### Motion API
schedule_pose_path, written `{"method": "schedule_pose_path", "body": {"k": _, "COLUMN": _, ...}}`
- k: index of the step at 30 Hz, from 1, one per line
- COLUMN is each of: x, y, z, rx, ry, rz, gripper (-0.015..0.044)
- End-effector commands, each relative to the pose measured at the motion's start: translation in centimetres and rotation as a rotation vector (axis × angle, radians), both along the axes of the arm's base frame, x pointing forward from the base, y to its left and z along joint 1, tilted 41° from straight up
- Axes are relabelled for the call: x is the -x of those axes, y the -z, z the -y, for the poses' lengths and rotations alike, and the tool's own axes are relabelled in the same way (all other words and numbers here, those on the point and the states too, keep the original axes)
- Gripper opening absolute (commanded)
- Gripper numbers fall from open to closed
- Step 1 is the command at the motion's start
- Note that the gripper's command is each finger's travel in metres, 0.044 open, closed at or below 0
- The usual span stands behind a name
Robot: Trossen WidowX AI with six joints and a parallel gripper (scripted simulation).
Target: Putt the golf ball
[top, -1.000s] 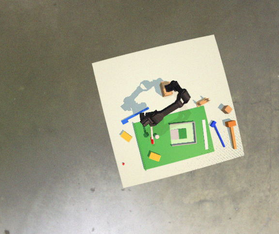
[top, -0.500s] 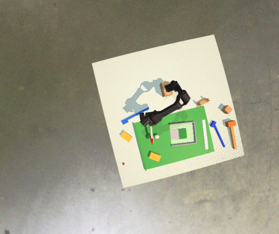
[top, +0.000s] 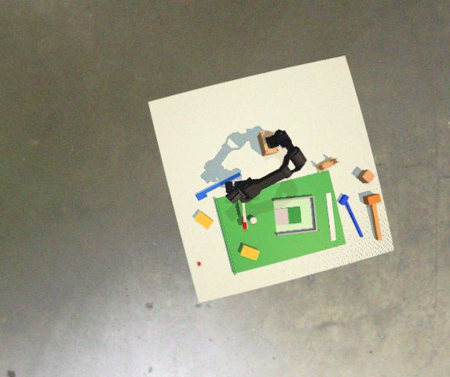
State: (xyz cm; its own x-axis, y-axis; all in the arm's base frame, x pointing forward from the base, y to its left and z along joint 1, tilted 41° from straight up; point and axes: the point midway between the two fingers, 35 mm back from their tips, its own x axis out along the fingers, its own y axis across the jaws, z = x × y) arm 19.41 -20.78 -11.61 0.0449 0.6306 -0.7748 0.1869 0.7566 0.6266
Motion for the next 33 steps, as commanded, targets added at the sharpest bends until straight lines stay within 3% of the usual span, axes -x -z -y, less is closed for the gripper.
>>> {"method": "schedule_pose_path", "body": {"k": 1, "x": 0.0, "y": -0.1, "z": 0.1, "rx": 0.001, "ry": 0.001, "rz": 0.001, "gripper": 0.0000}}
{"method": "schedule_pose_path", "body": {"k": 26, "x": 0.5, "y": 1.9, "z": 1.9, "rx": -0.003, "ry": 0.011, "rz": 0.003, "gripper": 0.0000}}
{"method": "schedule_pose_path", "body": {"k": 33, "x": -1.9, "y": -3.6, "z": -4.0, "rx": -0.003, "ry": 0.012, "rz": 0.004, "gripper": 0.0000}}
